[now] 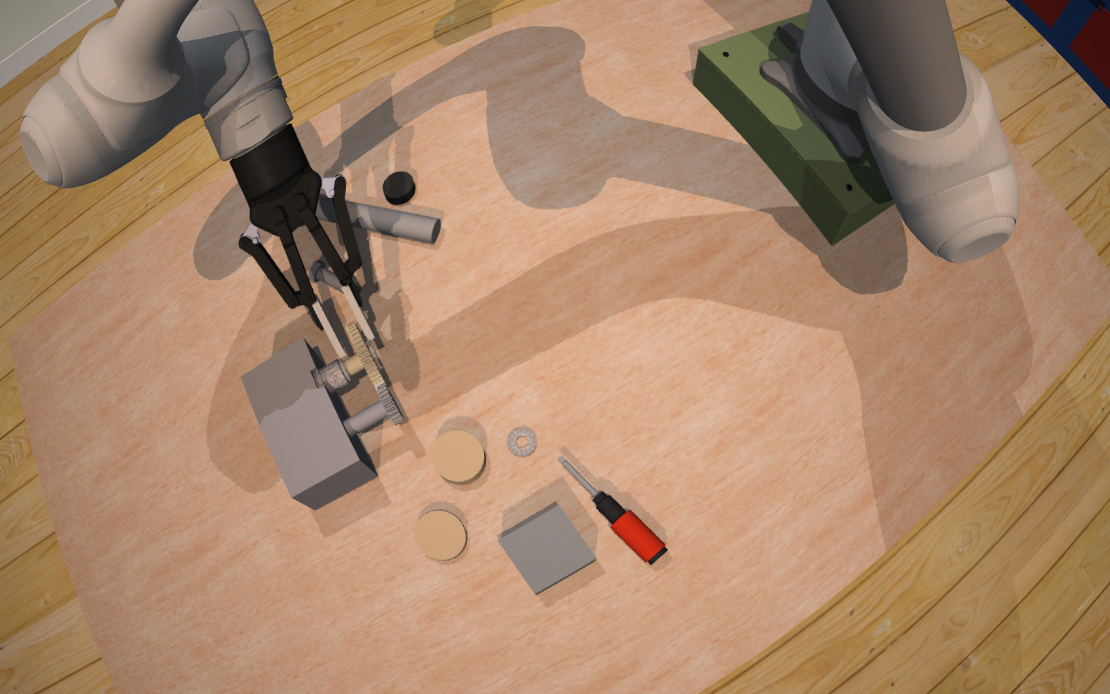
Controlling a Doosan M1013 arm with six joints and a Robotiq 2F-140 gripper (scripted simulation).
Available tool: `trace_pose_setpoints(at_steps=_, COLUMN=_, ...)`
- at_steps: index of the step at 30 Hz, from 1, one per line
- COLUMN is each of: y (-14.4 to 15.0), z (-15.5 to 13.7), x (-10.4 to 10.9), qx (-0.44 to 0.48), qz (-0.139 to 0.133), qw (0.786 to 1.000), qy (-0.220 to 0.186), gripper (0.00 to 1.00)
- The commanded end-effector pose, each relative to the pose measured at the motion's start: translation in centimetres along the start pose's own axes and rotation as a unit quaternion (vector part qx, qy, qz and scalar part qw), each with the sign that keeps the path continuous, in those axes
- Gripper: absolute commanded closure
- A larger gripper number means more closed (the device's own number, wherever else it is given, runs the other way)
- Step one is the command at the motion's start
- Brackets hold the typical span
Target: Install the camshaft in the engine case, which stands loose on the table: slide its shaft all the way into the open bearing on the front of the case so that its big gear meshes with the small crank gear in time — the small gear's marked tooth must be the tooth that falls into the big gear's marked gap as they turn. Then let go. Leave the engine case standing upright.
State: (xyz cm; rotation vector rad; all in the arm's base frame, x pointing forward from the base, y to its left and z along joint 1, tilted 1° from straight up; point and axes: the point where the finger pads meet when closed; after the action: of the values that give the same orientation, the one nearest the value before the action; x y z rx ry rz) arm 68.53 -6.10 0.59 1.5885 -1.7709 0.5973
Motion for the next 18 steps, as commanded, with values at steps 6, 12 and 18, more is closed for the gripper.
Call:
trace_pose_setpoints(at_steps=6, y=-0.93, z=-0.38, x=0.08, qx=0.000, qz=0.001, qw=1.000, qy=-0.001, gripper=0.81)
trace_pose_setpoints(at_steps=12, y=-0.99, z=-0.39, x=0.08, qx=0.000, qz=0.001, qw=1.000, qy=-0.001, gripper=0.81)
trace_pose_setpoints(at_steps=18, y=-0.83, z=-0.37, x=0.08, qx=0.000, qz=0.001, qw=1.000, qy=-0.001, gripper=0.81)
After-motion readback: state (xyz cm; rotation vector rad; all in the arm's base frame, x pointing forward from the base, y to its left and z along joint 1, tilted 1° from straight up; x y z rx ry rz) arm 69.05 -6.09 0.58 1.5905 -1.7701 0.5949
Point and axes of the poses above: the point where the finger pads meet when closed, its own x axis back along the fingers, its own y axis across the jaws, z = x × y, and after that the axes turned 7 degrees about -x, right-handed
